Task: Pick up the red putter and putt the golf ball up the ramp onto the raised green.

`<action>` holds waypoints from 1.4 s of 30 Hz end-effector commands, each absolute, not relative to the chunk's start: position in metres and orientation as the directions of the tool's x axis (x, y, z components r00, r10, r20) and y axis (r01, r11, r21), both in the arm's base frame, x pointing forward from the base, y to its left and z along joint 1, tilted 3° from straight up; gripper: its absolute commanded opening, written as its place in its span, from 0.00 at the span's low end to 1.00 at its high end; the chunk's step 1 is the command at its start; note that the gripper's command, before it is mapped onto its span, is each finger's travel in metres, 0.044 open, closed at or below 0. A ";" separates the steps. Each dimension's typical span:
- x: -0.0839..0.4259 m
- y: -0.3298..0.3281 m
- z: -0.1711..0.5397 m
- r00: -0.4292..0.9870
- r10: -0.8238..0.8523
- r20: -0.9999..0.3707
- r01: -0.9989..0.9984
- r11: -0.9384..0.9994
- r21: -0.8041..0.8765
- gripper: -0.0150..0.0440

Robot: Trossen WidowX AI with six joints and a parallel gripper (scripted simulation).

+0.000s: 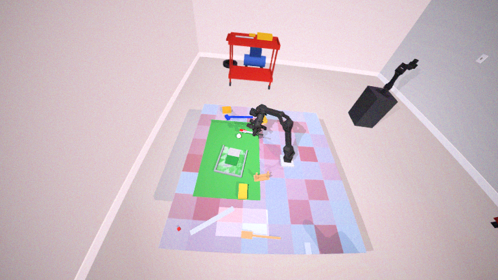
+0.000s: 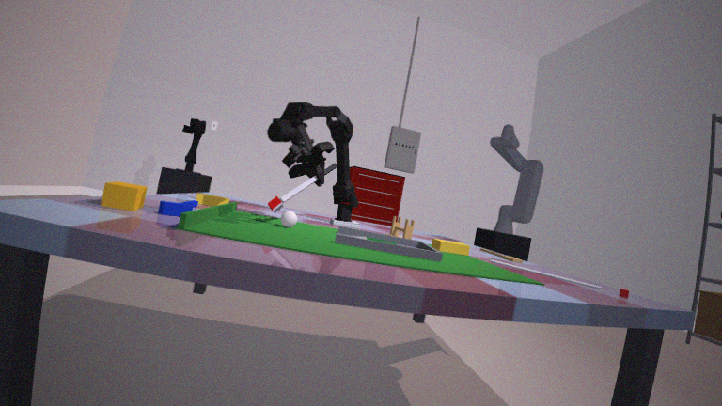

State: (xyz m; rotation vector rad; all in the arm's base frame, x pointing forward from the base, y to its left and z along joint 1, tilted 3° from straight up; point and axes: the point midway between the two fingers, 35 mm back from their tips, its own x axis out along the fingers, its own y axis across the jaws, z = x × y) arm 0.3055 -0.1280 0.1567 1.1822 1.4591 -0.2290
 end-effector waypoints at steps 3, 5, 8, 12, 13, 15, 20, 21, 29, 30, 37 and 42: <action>0.305 -0.135 0.151 0.201 0.516 -0.833 0.743 0.474 0.472 0.25; 0.305 -0.137 0.148 0.201 0.516 -0.833 0.743 0.474 0.472 0.25; 0.305 -0.140 0.144 0.201 0.515 -0.833 0.743 0.474 0.472 0.25; 0.304 -0.140 0.144 0.199 0.518 -0.832 0.749 0.467 0.470 0.25; 0.304 -0.140 0.144 0.199 0.518 -0.832 0.749 0.467 0.470 0.25; 0.304 -0.140 0.144 0.199 0.518 -0.832 0.749 0.467 0.470 0.25; 0.304 -0.140 0.144 0.199 0.518 -0.832 0.749 0.467 0.470 0.25; 0.304 -0.141 0.144 0.199 0.518 -0.832 0.749 0.468 0.470 0.25; 0.302 -0.167 0.144 0.200 0.514 -0.834 0.746 0.473 0.470 0.25; 0.302 -0.171 0.144 0.200 0.514 -0.834 0.745 0.473 0.470 0.25; 0.300 -0.179 0.142 0.200 0.515 -0.834 0.752 0.465 0.468 0.25; 0.312 -0.147 0.141 0.197 0.507 -0.839 0.753 0.470 0.461 0.25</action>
